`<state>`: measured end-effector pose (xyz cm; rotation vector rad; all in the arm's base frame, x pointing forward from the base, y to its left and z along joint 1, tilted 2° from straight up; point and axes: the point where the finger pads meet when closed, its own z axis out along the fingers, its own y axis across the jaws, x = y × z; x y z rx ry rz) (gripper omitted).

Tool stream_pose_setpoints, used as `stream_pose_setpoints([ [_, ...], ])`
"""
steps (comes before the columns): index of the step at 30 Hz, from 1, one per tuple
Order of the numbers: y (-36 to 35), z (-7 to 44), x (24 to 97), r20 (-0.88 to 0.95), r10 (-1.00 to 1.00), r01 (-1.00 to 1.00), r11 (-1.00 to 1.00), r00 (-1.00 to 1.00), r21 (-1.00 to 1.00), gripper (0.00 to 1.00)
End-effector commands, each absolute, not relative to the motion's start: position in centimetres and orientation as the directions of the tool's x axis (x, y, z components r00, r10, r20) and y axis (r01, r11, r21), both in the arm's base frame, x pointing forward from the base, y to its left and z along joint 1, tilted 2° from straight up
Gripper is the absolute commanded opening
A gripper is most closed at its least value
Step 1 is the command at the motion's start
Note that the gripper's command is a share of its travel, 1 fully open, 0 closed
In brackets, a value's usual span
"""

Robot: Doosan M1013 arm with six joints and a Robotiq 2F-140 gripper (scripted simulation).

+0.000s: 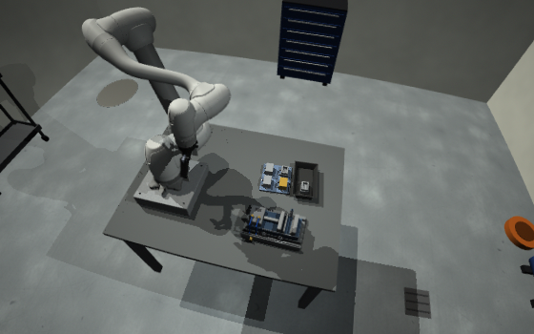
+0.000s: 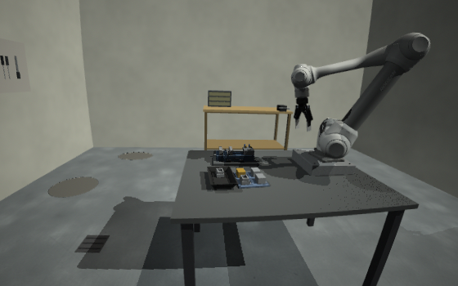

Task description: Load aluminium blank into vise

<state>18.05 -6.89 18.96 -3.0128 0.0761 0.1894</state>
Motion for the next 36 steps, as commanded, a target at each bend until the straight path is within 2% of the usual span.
stream_pose_setpoints([
  [1, -6.9, 19.0, 18.0, -0.128, -0.042, -0.058, -0.991, 0.991, -0.118, 1.0],
  [20, -7.0, 19.0, 18.6, -0.127, -0.045, -0.059, -0.992, 0.991, -0.115, 1.0],
  [36, -4.8, 19.0, 35.5, -0.088, -0.108, -0.112, -0.992, 0.99, -0.05, 1.0],
])
